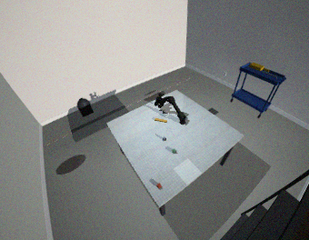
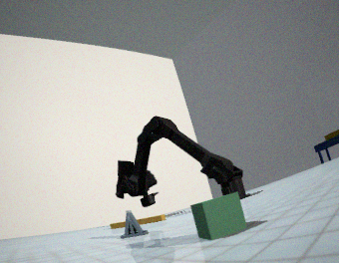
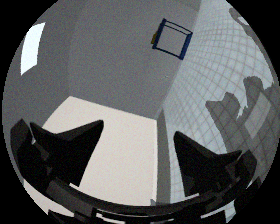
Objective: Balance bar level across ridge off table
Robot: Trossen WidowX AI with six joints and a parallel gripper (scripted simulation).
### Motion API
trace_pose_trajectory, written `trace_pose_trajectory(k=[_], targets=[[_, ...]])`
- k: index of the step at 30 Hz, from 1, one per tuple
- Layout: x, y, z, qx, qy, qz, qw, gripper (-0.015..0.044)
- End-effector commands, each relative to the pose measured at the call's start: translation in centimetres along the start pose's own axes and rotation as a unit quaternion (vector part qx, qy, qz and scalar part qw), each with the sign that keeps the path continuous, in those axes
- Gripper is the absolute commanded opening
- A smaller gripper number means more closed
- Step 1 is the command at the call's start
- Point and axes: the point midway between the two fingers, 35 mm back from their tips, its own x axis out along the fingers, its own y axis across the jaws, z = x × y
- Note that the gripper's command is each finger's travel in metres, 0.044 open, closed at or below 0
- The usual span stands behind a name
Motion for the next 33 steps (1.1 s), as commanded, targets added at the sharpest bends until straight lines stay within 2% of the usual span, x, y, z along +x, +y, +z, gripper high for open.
trace_pose_trajectory(k=[1,3,4,18,33], targets=[[0.0,0.0,-0.1,-0.003,0.002,0.001,1.0,0.0374],[-0.3,0.3,-0.6,-0.025,0.016,0.007,1.0,0.0321],[-0.6,0.5,-1.0,-0.042,0.027,0.011,0.999,0.0315],[-4.7,2.0,-5.8,-0.265,0.178,0.071,0.945,0.0315],[-10.9,1.1,-9.0,-0.471,0.333,0.13,0.806,0.0315]])
